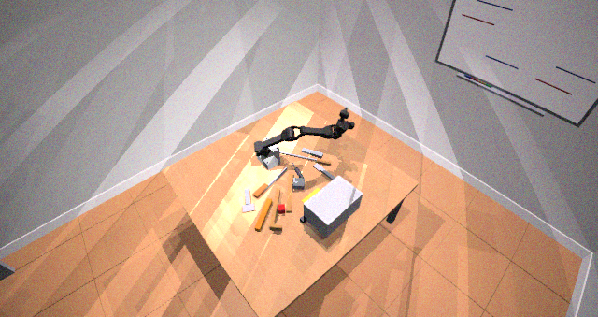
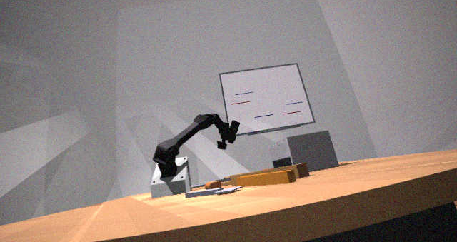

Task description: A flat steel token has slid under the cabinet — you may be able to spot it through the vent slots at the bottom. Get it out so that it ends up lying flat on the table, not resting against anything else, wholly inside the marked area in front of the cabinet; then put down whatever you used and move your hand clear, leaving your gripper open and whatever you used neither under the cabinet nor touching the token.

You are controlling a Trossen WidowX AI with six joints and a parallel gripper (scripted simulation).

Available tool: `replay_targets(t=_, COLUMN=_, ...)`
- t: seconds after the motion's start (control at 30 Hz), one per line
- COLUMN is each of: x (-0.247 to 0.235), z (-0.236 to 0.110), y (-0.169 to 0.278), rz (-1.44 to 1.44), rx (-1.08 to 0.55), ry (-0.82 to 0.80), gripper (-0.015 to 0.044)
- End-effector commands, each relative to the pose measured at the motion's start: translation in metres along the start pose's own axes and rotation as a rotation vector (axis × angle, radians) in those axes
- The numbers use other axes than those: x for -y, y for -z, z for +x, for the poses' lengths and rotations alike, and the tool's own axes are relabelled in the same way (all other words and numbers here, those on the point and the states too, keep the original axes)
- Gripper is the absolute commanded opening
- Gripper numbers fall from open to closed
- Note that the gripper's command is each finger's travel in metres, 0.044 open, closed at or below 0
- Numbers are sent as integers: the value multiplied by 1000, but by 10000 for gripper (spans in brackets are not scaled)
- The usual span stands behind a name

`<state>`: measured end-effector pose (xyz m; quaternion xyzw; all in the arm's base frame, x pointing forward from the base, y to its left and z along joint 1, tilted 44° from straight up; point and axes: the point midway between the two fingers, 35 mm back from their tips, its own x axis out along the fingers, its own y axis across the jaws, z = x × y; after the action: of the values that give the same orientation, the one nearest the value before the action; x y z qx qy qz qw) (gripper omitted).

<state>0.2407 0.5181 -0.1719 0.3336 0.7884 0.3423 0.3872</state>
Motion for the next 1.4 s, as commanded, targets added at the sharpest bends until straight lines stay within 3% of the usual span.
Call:
replay_targets(t=0.0, x=0, z=0, y=0, rz=0, rx=0, ry=0, gripper=374)
replay_targets(t=0.33, x=-1, z=-5, y=-2, rz=-5, rx=19, ry=7, gripper=121)
replay_targets(t=0.67, x=-12, z=-59, y=-20, rz=-46, rx=216, ry=110, gripper=120)
replay_targets(t=1.03, x=-15, z=-154, y=-23, rz=-60, rx=479, ry=334, gripper=120)
replay_targets(t=1.37, x=1, z=-249, y=6, rz=-51, rx=642, ry=601, gripper=120)
